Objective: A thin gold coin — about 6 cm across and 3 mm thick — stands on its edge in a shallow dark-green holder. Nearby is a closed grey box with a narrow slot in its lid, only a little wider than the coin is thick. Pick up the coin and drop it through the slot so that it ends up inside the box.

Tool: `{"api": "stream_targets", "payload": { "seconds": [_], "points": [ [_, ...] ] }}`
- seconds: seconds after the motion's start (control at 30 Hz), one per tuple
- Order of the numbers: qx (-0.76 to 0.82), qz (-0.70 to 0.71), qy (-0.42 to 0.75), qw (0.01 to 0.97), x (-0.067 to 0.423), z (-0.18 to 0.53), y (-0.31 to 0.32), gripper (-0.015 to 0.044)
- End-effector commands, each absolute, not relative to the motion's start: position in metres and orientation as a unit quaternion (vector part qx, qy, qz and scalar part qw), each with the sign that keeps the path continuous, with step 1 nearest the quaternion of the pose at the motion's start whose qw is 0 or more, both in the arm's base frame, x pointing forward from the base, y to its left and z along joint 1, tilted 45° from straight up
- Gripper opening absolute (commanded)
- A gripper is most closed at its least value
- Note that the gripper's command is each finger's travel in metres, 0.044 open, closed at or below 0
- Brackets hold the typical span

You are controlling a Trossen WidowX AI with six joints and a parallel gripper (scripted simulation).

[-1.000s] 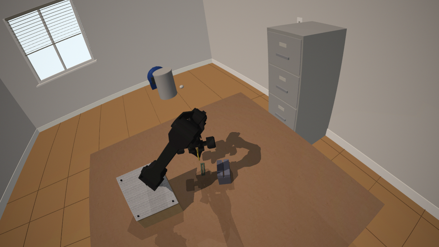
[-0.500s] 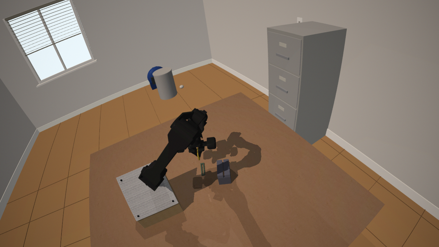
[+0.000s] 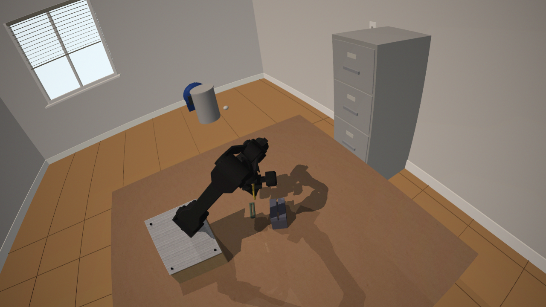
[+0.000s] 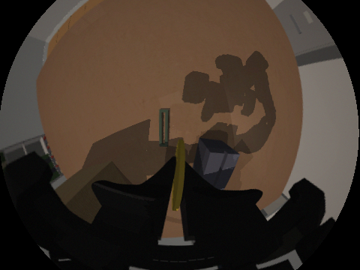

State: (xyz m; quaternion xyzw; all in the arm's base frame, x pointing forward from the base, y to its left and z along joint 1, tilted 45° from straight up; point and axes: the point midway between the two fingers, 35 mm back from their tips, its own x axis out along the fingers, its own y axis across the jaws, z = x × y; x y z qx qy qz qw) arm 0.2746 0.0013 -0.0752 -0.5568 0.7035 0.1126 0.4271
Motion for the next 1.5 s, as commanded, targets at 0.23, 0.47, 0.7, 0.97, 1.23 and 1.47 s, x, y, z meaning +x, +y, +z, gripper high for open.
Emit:
{"api": "stream_targets", "payload": {
  "seconds": [0.23,0.47,0.7,0.97,1.23,1.47],
  "points": [
    [-0.559,0.111,0.702,0.428,0.291,-0.06,-0.013,0.0],
    [-0.56,0.11,0.701,0.427,0.301,-0.051,-0.023,0.0],
    [-0.561,0.109,0.701,0.426,0.309,-0.04,-0.034,0.0],
    [-0.563,0.107,0.702,0.424,0.318,-0.028,-0.048,0.0],
    [-0.564,0.105,0.702,0.422,0.324,-0.017,-0.06,0.0],
    [-0.561,0.106,0.703,0.424,0.322,-0.021,-0.057,0.0]
  ]
}}
